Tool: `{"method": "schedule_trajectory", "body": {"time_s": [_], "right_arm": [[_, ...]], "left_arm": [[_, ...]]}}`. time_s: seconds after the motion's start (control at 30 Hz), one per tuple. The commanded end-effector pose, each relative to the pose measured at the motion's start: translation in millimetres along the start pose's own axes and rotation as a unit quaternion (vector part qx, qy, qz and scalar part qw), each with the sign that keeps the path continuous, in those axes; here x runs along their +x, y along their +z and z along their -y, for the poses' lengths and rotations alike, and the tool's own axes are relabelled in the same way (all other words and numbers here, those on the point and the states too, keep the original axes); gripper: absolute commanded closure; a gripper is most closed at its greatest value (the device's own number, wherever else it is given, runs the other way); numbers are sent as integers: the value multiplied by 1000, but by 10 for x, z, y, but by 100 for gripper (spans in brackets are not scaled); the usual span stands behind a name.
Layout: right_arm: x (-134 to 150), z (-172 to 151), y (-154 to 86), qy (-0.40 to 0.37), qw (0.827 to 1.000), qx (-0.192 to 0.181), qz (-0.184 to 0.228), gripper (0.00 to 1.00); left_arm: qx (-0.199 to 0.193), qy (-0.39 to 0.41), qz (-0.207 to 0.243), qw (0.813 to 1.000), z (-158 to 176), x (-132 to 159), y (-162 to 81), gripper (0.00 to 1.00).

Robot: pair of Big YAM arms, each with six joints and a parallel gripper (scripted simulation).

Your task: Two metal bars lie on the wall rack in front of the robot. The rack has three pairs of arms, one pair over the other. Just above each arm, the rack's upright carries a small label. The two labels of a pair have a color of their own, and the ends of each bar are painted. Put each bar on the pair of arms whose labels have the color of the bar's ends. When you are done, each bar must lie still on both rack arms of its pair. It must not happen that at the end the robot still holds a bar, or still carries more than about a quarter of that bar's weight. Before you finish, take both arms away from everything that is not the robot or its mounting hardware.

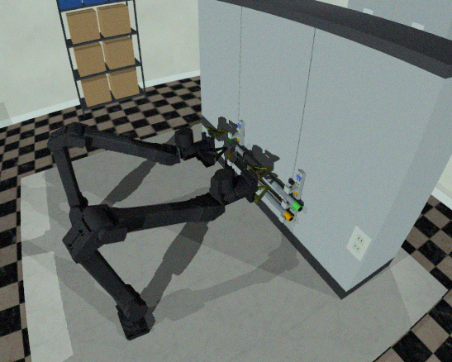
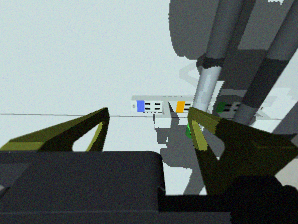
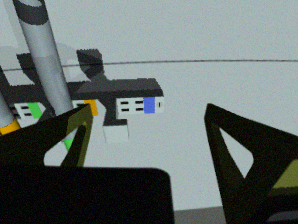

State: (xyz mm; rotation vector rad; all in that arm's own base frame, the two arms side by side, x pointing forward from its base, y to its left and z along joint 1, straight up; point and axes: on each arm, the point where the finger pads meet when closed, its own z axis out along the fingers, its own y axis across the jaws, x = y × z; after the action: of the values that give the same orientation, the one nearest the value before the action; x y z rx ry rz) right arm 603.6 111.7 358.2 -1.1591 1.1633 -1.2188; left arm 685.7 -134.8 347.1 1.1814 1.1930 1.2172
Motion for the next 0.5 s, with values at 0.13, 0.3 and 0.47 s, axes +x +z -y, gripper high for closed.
{"method": "schedule_trajectory", "body": {"time_s": [0.13,0.3,0.47], "right_arm": [[23,-113,31,9,1000,5,-4,16],[17,-250,24,8,1000,-2,-4,19],[14,-333,20,7,1000,-6,-4,21]], "left_arm": [[-23,-13,-3,1000,-31,76,30,15],[-19,-12,-3,1000,106,84,30,18],[-17,-12,-3,1000,189,89,30,20]]}}
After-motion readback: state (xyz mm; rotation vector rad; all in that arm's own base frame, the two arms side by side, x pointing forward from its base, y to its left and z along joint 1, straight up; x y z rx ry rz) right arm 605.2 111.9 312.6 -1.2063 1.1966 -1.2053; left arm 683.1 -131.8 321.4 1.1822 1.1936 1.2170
